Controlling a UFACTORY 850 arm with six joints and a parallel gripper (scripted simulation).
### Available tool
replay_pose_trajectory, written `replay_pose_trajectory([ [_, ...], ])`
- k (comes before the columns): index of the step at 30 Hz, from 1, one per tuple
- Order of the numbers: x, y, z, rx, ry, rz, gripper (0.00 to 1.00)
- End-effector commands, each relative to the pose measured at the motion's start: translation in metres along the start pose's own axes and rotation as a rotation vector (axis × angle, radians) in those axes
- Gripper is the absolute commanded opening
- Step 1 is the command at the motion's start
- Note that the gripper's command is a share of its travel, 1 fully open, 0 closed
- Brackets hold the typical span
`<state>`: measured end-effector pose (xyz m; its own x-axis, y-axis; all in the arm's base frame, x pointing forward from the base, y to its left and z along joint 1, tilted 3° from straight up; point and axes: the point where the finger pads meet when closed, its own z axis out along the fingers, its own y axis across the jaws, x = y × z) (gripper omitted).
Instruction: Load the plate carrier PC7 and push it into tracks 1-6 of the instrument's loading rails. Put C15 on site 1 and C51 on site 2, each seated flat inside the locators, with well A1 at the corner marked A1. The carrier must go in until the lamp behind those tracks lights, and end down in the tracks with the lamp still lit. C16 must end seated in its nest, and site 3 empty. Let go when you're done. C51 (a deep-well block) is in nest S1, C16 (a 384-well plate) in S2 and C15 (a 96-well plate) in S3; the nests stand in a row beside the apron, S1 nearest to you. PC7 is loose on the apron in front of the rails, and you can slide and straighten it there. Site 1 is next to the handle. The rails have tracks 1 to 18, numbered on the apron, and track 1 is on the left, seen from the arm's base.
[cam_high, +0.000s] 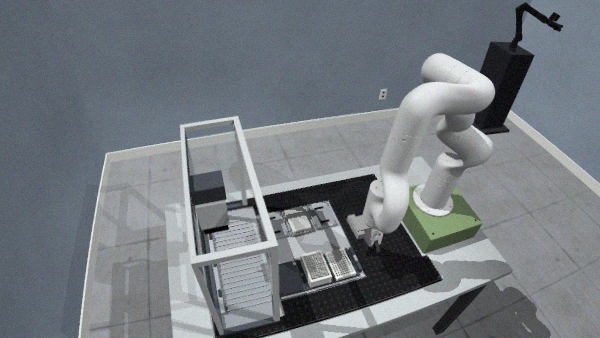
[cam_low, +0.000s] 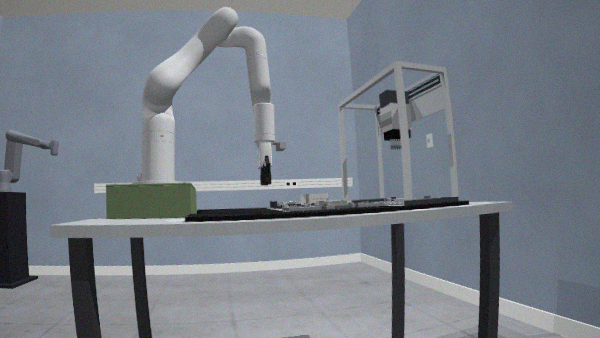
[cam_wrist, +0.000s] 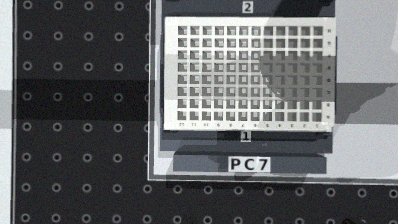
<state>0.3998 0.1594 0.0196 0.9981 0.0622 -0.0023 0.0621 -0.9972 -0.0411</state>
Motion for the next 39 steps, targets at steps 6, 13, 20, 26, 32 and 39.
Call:
replay_pose_trajectory([
  [6, 0.001, 0.0, 0.015, 0.004, 0.002, 0.0, 0.82],
  [13, 0.001, 0.0, 0.023, 0.004, 0.002, 0.0, 0.82],
  [20, 0.001, 0.0, 0.035, 0.004, 0.002, 0.0, 0.82],
  [26, 0.001, 0.0, 0.045, 0.004, 0.002, 0.0, 0.82],
  [32, 0.001, 0.0, 0.051, 0.004, 0.002, 0.0, 0.82],
  [39, 0.001, -0.001, 0.063, 0.004, 0.002, 0.0, 0.82],
])
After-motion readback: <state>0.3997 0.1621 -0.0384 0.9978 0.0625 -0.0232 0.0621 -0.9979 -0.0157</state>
